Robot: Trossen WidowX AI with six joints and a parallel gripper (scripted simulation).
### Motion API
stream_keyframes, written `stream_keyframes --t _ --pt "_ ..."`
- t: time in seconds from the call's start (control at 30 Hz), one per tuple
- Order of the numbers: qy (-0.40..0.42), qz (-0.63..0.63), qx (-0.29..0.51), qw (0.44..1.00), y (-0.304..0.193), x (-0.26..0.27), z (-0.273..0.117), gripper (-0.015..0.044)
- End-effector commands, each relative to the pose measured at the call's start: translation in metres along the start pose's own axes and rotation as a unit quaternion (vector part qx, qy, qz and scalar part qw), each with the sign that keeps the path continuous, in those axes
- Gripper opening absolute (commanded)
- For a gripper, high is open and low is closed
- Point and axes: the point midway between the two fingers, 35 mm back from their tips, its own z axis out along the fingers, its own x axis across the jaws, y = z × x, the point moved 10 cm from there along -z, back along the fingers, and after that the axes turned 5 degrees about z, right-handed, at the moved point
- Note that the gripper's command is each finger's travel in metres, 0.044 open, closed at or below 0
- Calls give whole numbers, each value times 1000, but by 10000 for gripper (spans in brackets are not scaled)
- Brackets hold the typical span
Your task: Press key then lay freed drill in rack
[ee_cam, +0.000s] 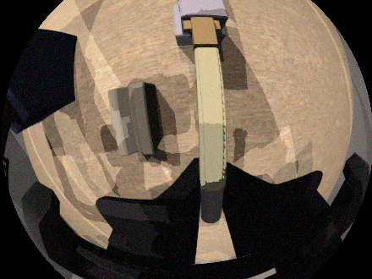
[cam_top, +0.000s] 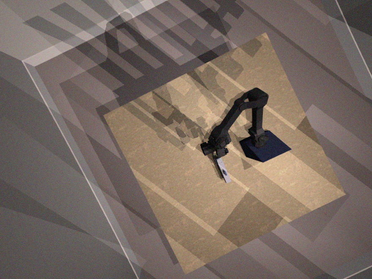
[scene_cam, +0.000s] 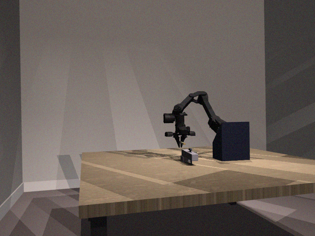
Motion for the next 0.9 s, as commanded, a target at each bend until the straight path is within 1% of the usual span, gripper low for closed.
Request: stream_keyframes --t 0.0,0.87 --pt "0 -1 1 1000 -2 7 1 0" --pt "1 -2 2 1000 -18 48 5 0"
